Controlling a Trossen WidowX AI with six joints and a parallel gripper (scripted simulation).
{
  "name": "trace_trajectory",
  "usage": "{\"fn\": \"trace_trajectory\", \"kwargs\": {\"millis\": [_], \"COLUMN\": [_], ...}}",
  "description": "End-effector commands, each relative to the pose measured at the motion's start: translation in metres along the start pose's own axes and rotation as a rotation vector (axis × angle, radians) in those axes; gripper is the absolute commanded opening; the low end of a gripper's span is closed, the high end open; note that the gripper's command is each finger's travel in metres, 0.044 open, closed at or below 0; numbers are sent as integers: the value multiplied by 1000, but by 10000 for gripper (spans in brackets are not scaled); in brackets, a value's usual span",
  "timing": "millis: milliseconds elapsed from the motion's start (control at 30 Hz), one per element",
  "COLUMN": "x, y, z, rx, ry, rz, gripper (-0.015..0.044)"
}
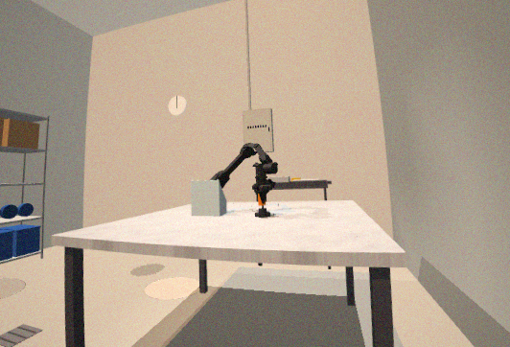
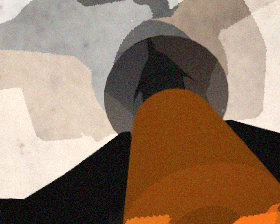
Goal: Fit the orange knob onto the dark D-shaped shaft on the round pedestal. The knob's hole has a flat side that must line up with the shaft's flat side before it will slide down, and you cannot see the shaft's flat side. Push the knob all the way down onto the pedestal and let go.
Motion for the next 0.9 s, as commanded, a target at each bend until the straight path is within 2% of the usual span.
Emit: {"fn": "trace_trajectory", "kwargs": {"millis": [0,200,433,867], "x": [-1,-5,-4,0], "y": [1,1,0,-2], "z": [-1,-1,1,4], "rx": [2,-8,-208,-208], "ry": [0,0,0,0], "rz": [4,4,4,4], "gripper": [0,0,0,0]}}
Point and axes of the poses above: the point midway between the two fingers, 35 mm back from their tips, its own x axis out along the fingers, its own y axis across the jaws, z = x × y, the point moved 1 cm from there along -x, back along the fingers, and after that the axes turned 15 degrees about x, right-handed, at the moved point
